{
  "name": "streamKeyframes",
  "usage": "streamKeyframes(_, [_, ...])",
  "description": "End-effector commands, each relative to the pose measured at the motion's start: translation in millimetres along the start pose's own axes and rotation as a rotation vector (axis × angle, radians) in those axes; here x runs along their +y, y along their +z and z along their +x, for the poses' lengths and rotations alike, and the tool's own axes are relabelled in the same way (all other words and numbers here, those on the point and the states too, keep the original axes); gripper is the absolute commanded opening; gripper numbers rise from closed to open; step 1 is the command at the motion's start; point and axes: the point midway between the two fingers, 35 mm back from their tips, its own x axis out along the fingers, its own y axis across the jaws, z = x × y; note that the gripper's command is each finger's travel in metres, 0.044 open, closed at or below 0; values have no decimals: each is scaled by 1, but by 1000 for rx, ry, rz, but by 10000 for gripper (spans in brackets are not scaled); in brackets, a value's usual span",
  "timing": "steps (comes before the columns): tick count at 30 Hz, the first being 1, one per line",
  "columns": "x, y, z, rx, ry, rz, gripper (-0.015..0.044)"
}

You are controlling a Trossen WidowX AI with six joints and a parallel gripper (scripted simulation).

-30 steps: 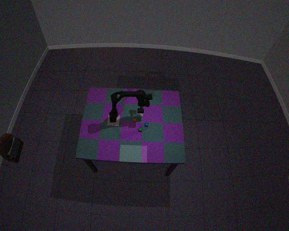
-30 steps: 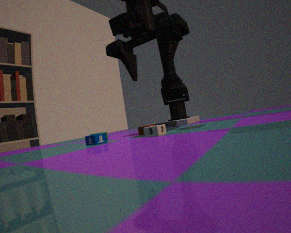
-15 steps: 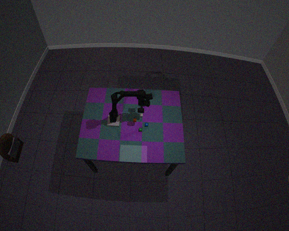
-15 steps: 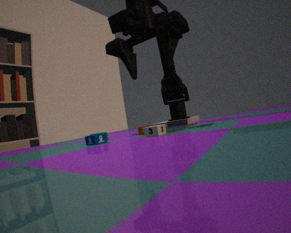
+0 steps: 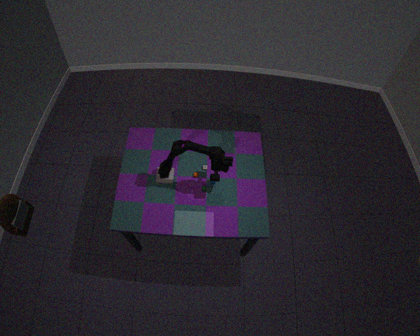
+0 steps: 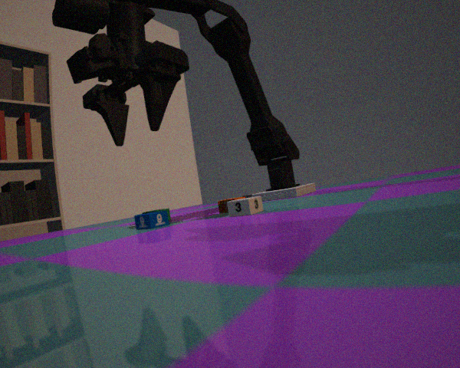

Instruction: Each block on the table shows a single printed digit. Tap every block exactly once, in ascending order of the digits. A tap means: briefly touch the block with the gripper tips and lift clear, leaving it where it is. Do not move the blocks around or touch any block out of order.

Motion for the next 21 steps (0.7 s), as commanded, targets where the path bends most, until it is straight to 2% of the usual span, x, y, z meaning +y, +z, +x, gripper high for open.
streamKeyframes(1, [-1, 3, -2, -2, 3, -29, 400])
streamKeyframes(21, [-8, -3, -2, -1, 2, -29, 400])
